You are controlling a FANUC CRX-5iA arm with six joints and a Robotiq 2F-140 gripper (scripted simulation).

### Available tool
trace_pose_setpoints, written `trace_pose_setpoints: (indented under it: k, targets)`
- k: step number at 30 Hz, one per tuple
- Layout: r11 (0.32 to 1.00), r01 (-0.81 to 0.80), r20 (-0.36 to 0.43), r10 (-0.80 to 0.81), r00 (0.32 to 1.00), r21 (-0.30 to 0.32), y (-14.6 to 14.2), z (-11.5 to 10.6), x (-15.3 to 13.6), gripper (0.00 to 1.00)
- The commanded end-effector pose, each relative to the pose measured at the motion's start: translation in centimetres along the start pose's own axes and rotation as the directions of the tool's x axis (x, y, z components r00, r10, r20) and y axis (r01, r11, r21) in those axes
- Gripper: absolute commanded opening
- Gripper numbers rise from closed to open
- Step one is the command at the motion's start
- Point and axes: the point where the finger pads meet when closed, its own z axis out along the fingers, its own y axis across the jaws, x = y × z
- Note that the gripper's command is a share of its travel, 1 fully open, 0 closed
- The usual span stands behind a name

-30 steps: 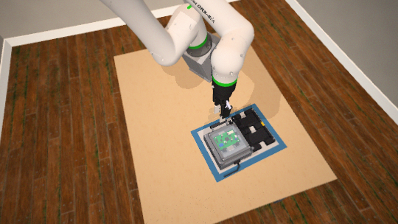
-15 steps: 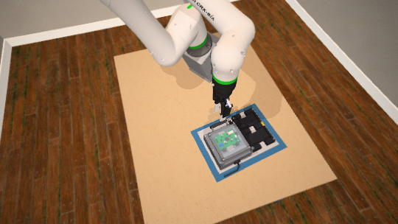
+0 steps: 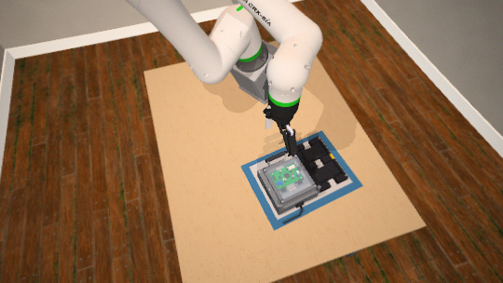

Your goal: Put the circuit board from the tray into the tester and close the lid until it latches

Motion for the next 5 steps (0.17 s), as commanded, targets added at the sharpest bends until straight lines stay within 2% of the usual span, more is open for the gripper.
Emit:
trace_pose_setpoints:
  k: [1, 5]
  targets:
    - [1.000, 0.000, 0.000, 0.000, 1.000, 0.000, -0.02, -0.01, -0.01, 1.00]
    - [1.000, 0.000, 0.000, 0.000, 1.000, 0.000, -0.02, -0.01, -0.01, 1.00]
